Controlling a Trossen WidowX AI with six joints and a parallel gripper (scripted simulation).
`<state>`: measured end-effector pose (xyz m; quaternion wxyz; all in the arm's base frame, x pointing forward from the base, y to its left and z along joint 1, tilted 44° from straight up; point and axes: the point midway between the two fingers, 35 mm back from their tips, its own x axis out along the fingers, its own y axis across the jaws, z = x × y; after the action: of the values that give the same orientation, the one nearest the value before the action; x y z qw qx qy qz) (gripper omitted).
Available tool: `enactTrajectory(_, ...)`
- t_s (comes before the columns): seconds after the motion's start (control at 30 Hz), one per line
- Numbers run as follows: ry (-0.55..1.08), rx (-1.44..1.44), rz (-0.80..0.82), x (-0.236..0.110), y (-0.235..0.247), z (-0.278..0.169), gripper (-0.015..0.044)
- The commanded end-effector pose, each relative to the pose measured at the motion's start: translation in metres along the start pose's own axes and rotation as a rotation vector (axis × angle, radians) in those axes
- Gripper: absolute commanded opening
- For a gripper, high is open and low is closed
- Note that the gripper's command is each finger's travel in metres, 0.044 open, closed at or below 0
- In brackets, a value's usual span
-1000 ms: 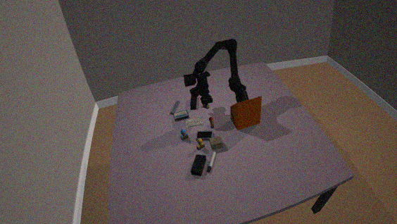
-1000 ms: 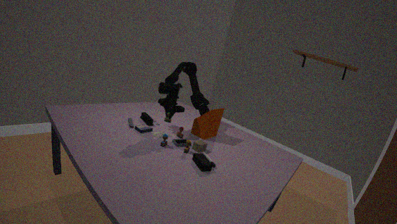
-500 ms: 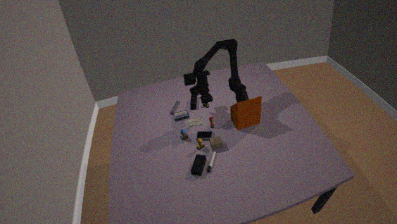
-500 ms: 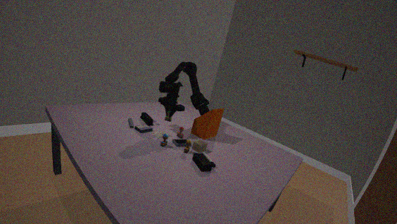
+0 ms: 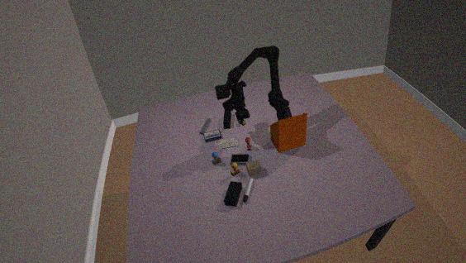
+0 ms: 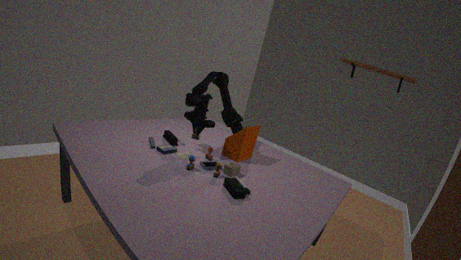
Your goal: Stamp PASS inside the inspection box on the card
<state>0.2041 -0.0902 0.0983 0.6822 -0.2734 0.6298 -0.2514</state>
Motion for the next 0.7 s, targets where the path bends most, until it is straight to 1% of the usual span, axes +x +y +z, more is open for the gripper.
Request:
enactTrajectory(0.0,-0.001,0.005,-0.005,-0.002,-0.001,0.000,0.0000)
enactTrajectory(0.13,-0.002,0.005,-0.001,-0.003,0.004,0.004,0.0000)
enactTrajectory(0.67,-0.005,0.003,0.026,-0.007,0.062,0.042,0.0000)
